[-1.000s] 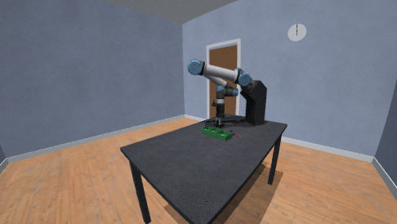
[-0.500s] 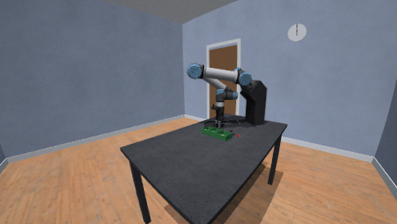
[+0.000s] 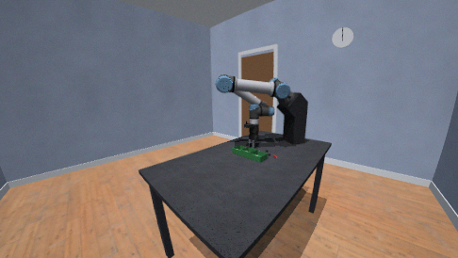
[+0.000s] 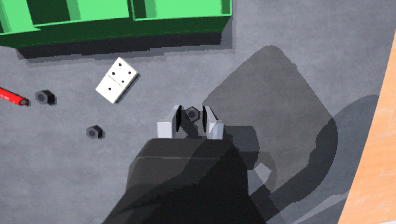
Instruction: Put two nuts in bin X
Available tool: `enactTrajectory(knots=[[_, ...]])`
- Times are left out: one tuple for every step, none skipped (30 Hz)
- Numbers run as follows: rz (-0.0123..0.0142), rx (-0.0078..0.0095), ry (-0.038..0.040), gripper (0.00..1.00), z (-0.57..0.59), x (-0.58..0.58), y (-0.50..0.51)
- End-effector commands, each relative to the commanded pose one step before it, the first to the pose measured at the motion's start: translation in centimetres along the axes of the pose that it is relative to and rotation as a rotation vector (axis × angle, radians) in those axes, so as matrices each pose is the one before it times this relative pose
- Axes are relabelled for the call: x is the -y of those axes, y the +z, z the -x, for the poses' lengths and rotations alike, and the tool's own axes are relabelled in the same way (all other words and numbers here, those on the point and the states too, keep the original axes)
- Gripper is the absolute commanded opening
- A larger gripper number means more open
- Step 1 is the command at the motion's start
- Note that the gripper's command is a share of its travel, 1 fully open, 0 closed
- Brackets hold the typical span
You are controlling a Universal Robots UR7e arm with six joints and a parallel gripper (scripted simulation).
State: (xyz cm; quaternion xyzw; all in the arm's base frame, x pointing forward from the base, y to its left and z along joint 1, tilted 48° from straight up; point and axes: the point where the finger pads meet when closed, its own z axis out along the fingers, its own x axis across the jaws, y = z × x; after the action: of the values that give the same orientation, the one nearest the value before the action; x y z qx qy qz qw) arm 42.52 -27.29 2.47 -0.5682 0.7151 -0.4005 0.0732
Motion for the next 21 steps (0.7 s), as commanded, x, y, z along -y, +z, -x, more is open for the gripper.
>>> enactTrajectory(knots=[[-0.00167,-0.00151,-0.00040,0.64,-0.018,0.064,0.001],[-0.00001,0.00000,0.00000,0.64,0.003,0.001,0.000],[0.00000,0.00000,0.00000,0.64,0.003,0.002,0.000],[0.00000,0.00000,0.00000,0.64,0.003,0.002,0.000],[0.00000,0.00000,0.00000,0.64,0.003,0.001,0.000],[0.00000,0.00000,0.00000,0.64,0.004,0.001,0.000],[0.00000,0.00000,0.00000,0.34,0.000,0.000,0.000],[0.00000,0.00000,0.00000,0.34,0.000,0.000,0.000],[0.00000,0.00000,0.00000,0.34,0.000,0.000,0.000],[0.00000,0.00000,0.00000,0.34,0.000,0.000,0.000],[0.00000,0.00000,0.00000,0.34,0.000,0.000,0.000],[0.00000,0.00000,0.00000,0.34,0.000,0.000,0.000],[0.00000,0.00000,0.00000,0.34,0.000,0.000,0.000],[0.00000,0.00000,0.00000,0.34,0.000,0.000,0.000],[0.00000,0.00000,0.00000,0.34,0.000,0.000,0.000],[0.00000,0.00000,0.00000,0.34,0.000,0.000,0.000],[0.00000,0.00000,0.00000,0.34,0.000,0.000,0.000],[0.00000,0.00000,0.00000,0.34,0.000,0.000,0.000],[0.00000,0.00000,0.00000,0.34,0.000,0.000,0.000],[0.00000,0.00000,0.00000,0.34,0.000,0.000,0.000],[0.00000,0.00000,0.00000,0.34,0.000,0.000,0.000]])
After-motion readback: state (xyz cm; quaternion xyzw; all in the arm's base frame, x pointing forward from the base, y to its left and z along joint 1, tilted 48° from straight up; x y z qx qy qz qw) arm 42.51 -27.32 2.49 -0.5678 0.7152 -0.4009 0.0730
